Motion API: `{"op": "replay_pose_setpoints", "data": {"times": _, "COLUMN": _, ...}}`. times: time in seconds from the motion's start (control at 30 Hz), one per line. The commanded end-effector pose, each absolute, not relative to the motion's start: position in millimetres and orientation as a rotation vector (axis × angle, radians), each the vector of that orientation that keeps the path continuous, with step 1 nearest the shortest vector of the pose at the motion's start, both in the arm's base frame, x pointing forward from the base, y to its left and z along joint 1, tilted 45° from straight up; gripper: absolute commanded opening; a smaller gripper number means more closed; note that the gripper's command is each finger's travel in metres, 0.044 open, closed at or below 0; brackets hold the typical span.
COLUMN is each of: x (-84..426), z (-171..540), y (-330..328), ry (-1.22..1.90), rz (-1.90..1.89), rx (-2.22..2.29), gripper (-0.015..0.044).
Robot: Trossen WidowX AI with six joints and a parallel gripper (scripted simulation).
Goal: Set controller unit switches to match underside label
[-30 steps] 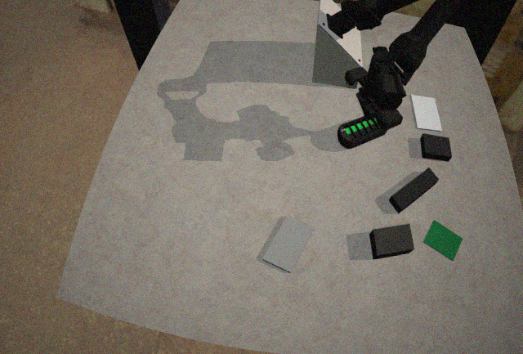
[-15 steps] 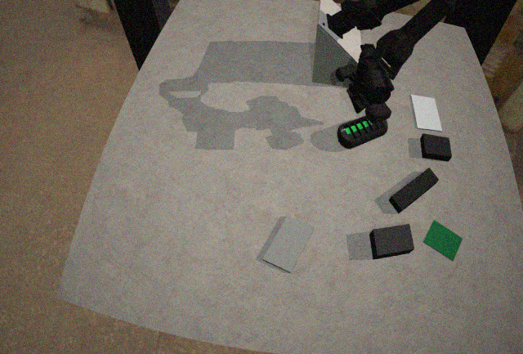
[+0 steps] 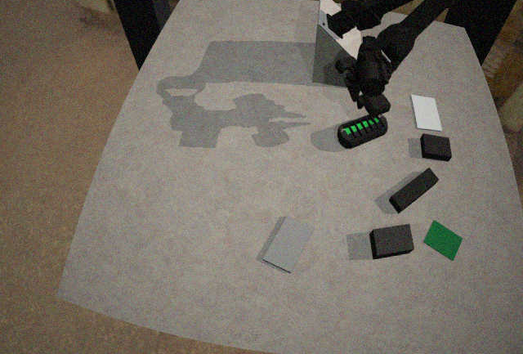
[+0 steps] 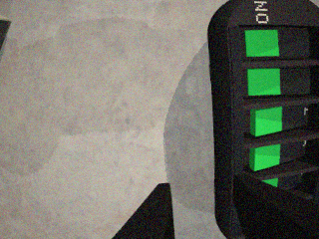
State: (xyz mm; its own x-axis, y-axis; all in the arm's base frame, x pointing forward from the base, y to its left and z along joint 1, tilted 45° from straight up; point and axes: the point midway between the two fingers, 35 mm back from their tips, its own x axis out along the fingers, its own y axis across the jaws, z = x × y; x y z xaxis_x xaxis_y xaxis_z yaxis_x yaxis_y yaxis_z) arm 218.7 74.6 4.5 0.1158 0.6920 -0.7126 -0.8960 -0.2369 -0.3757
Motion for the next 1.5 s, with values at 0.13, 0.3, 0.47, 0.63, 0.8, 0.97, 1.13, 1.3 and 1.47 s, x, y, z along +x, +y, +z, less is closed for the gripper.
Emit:
{"op": "replay_pose_setpoints", "data": {"times": 0.13, "x": 219.2, "z": 27.7, "y": 58.5, "ry": 0.244, "rz": 1.496, "rx": -1.028, "gripper": 0.0315}}
{"op": "replay_pose_setpoints", "data": {"times": 0.3, "x": 220.6, "z": 26.6, "y": 57.7, "ry": 0.247, "rz": 1.496, "rx": -1.031, "gripper": 0.0394}}
{"op": "replay_pose_setpoints", "data": {"times": 0.47, "x": 220.6, "z": 26.6, "y": 57.7, "ry": 0.247, "rz": 1.496, "rx": -1.031, "gripper": 0.0263}}
{"op": "replay_pose_setpoints", "data": {"times": 0.63, "x": 220.6, "z": 26.6, "y": 57.7, "ry": 0.247, "rz": 1.496, "rx": -1.031, "gripper": 0.0131}}
{"op": "replay_pose_setpoints", "data": {"times": 0.8, "x": 220.6, "z": 26.6, "y": 57.7, "ry": 0.247, "rz": 1.496, "rx": -1.031, "gripper": 0.0000}}
{"op": "replay_pose_setpoints", "data": {"times": 0.97, "x": 220.6, "z": 26.6, "y": 57.7, "ry": 0.247, "rz": 1.496, "rx": -1.031, "gripper": 0.0000}}
{"op": "replay_pose_setpoints", "data": {"times": 1.13, "x": 220.6, "z": 26.6, "y": 57.7, "ry": 0.247, "rz": 1.496, "rx": -1.031, "gripper": 0.0000}}
{"op": "replay_pose_setpoints", "data": {"times": 1.3, "x": 220.0, "z": 25.6, "y": 57.7, "ry": 0.255, "rz": 1.497, "rx": -1.023, "gripper": 0.0079}}
{"op": "replay_pose_setpoints", "data": {"times": 1.47, "x": 220.0, "z": 25.6, "y": 57.7, "ry": 0.255, "rz": 1.497, "rx": -1.023, "gripper": 0.0210}}
